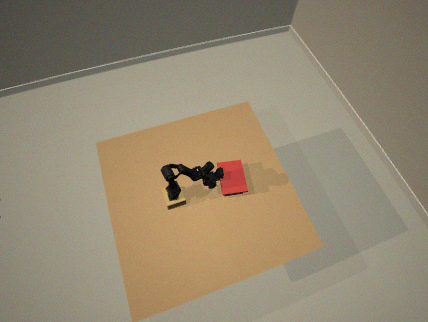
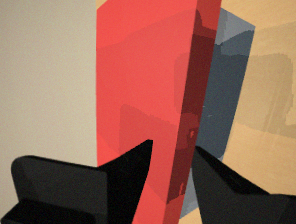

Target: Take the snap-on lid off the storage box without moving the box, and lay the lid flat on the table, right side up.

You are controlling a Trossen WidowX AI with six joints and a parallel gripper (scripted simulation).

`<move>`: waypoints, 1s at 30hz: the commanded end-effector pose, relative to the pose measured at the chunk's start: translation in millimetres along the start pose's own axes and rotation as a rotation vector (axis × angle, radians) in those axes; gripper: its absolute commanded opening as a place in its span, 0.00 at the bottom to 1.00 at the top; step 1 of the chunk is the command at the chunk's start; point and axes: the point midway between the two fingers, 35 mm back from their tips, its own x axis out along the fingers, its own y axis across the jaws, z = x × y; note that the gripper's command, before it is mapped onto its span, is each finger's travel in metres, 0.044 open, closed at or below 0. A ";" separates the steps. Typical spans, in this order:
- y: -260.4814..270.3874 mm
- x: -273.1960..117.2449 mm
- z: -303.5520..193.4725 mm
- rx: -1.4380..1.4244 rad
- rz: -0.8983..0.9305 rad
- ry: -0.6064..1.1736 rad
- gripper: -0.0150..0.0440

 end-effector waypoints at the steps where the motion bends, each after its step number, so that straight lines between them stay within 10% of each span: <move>1: 1.1 -0.9 0.0 0.000 0.001 0.000 0.25; 30: 5.2 -5.2 0.1 0.000 0.001 0.000 0.25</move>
